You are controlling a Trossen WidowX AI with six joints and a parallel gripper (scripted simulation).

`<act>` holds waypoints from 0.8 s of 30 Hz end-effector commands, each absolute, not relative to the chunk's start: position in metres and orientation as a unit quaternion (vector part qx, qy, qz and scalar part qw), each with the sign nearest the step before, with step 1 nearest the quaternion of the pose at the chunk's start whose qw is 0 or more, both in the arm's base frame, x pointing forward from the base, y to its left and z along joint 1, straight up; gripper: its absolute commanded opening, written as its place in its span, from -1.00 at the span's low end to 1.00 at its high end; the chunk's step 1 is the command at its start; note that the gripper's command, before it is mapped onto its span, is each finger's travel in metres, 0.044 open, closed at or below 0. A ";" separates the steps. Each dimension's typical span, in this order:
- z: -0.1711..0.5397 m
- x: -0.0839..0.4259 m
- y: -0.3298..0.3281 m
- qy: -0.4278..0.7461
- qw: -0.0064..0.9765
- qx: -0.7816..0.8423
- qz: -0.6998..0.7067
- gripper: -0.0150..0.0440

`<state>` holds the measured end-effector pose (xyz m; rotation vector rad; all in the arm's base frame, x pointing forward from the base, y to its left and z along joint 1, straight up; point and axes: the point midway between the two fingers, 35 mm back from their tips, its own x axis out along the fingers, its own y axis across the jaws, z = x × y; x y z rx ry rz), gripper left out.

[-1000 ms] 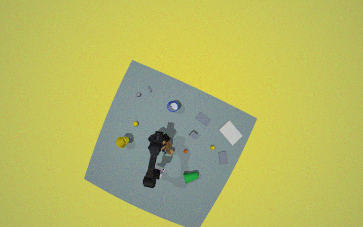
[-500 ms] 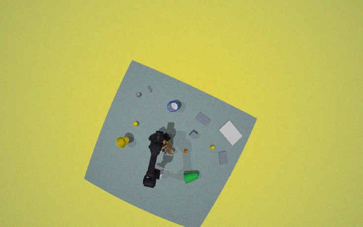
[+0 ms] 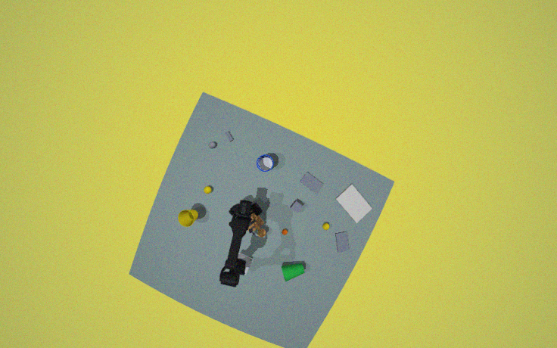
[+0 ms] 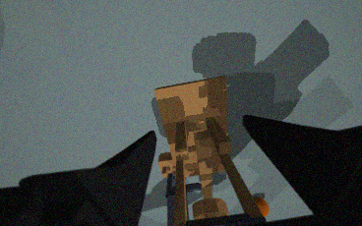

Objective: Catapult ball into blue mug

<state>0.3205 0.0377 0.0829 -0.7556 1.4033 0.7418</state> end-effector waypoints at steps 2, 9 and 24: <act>0.074 0.320 0.037 0.617 0.636 -0.331 0.325 1.00; 0.073 0.320 0.037 0.616 0.637 -0.331 0.325 0.82; 0.073 0.320 0.037 0.616 0.637 -0.331 0.325 -0.11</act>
